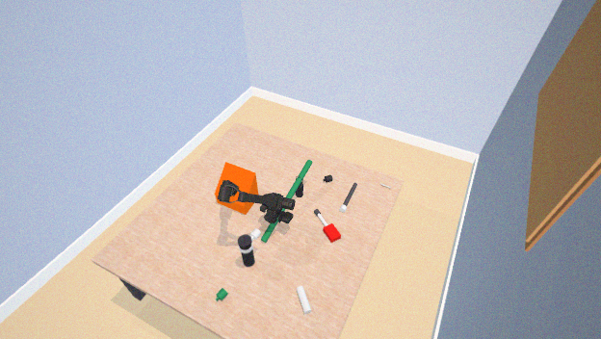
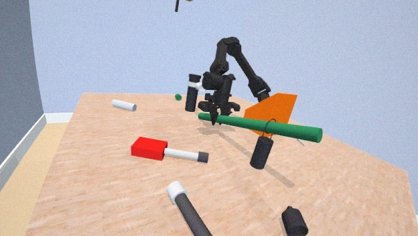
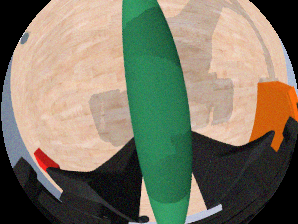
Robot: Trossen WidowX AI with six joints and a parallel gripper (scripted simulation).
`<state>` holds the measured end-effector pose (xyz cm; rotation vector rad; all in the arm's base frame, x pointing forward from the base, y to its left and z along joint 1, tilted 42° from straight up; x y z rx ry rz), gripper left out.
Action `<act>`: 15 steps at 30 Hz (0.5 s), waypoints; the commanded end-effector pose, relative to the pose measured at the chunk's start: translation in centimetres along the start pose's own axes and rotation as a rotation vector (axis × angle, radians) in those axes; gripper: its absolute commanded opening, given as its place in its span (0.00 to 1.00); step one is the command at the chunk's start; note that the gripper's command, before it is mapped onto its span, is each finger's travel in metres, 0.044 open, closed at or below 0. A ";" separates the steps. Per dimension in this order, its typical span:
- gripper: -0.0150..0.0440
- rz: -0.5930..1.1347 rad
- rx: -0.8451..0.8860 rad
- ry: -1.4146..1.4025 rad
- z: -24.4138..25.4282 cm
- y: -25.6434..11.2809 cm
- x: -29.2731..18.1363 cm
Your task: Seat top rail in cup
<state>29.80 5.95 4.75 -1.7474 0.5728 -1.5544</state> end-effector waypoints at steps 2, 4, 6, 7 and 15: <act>0.41 -0.006 0.004 -0.003 0.0 0.0 0.0; 0.35 -0.006 0.004 -0.003 0.0 0.0 0.0; 0.26 -0.006 0.004 -0.003 0.0 -0.2 0.0; 0.25 -0.006 0.004 -0.003 0.0 -0.4 0.0; 0.25 -0.044 -0.019 0.000 0.1 -1.5 -0.5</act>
Point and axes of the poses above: the point midway between the two fingers, 35 mm back from their tips, its own y axis out along the fingers, its own z axis across the jaws, x = y × z, the point moved 10 cm from there along -y, back along the fingers, and after that the axes turned 7 degrees about -y, right-handed, at the moved point
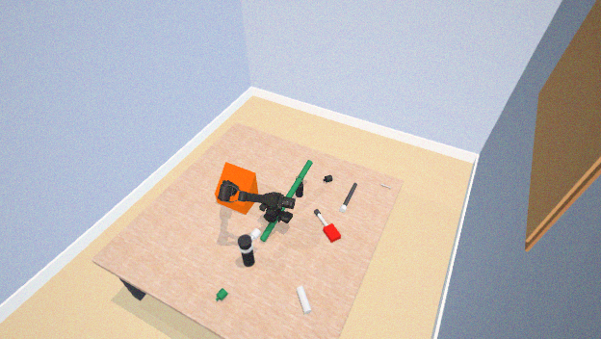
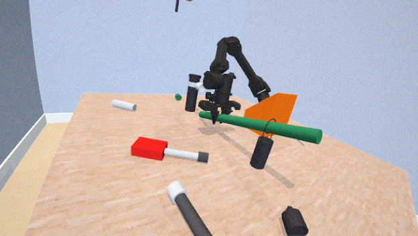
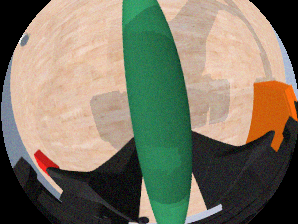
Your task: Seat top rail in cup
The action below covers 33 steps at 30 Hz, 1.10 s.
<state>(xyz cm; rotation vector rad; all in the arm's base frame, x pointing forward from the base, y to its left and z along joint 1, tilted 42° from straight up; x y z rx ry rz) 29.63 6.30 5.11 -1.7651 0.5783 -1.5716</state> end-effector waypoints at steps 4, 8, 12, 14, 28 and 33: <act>0.25 -0.079 -0.022 -0.004 0.2 -2.3 -0.9; 0.25 -0.135 -0.032 -0.003 0.3 -3.7 -1.3; 0.25 -0.194 -0.035 -0.003 0.3 -5.2 -1.7; 0.25 -0.224 -0.034 -0.003 0.3 -5.9 -1.8; 0.25 -0.297 -0.025 -0.003 0.2 -7.8 -2.3; 0.25 -0.286 -0.031 -0.002 0.2 -7.6 -2.3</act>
Point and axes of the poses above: the point midway between the two fingers, 35 mm back from their tips, its own y axis out along the fingers, its own z axis across the jaws, x = y × z, the point moved 10 cm from there along -y, back along the fingers, and after that the axes turned 7 degrees about -y, right-handed, at the moved point
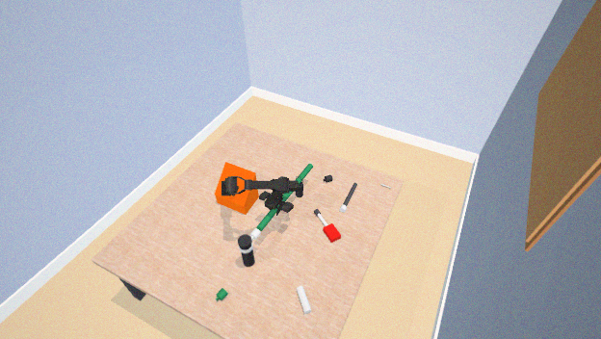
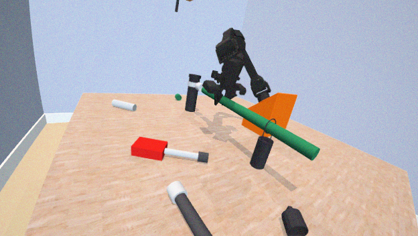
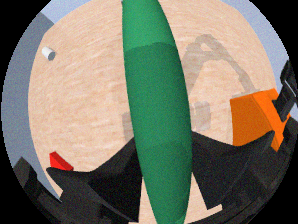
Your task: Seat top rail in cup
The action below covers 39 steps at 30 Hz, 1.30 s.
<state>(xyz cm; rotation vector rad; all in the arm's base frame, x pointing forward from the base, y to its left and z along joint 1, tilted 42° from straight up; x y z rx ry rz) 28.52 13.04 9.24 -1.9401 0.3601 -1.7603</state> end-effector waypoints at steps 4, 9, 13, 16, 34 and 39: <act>0.25 0.002 0.000 0.000 0.0 0.0 0.0; 0.25 0.002 0.000 0.000 0.1 -0.2 0.2; 0.25 0.002 0.000 0.000 0.2 -0.4 0.4; 0.25 0.002 0.000 0.000 0.3 -0.6 0.5; 0.25 0.001 -0.006 -0.005 0.1 0.2 2.2; 0.25 0.000 -0.007 -0.005 0.0 0.3 2.4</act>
Point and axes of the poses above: the point midway between the two fingers, 35 mm back from their tips, its own y axis out along the fingers, its own z axis across the jaws, x = y × z, the point moved 10 cm from there along -y, back along the fingers, and after that the axes turned 7 degrees about -y, right-handed, at the moved point
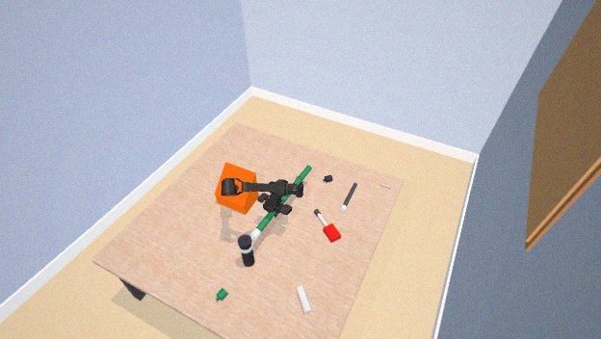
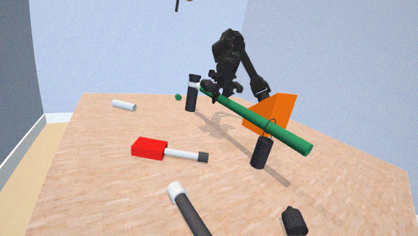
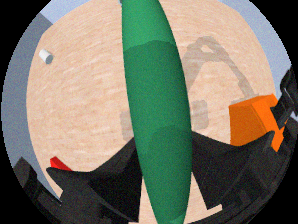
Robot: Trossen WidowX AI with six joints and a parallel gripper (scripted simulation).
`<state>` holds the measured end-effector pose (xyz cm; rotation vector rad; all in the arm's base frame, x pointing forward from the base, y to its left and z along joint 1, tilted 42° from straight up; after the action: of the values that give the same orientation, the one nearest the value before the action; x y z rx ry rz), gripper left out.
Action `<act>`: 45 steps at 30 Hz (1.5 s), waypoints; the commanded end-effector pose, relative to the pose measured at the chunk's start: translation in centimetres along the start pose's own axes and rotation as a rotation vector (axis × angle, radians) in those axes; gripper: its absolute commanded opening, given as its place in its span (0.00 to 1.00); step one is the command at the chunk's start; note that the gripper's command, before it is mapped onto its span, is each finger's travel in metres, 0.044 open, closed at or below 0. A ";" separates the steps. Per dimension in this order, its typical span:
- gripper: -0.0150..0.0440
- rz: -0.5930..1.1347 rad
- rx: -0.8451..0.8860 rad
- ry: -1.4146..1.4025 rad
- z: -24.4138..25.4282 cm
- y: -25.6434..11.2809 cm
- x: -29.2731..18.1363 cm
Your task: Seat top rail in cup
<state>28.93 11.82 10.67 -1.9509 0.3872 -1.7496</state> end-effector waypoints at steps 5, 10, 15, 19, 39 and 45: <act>0.25 -0.012 0.012 0.000 -0.1 -0.1 0.5; 0.25 -0.012 0.012 0.000 -0.1 -0.1 0.5; 0.25 -0.012 0.012 0.000 -0.1 -0.1 0.5; 0.25 -0.012 0.012 0.000 -0.1 -0.1 0.5; 0.25 0.003 0.004 0.002 0.0 0.0 0.1; 0.25 0.003 0.004 0.002 0.0 0.0 0.1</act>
<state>28.91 11.75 10.70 -1.9459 0.3882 -1.7481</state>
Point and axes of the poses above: the point midway between the two fingers, 35 mm back from their tips, its own y axis out along the fingers, its own z axis across the jaws, x = y × z, the point moved 10 cm from there along -y, back along the fingers, and after that the axes turned 7 degrees about -y, right-handed, at the moved point
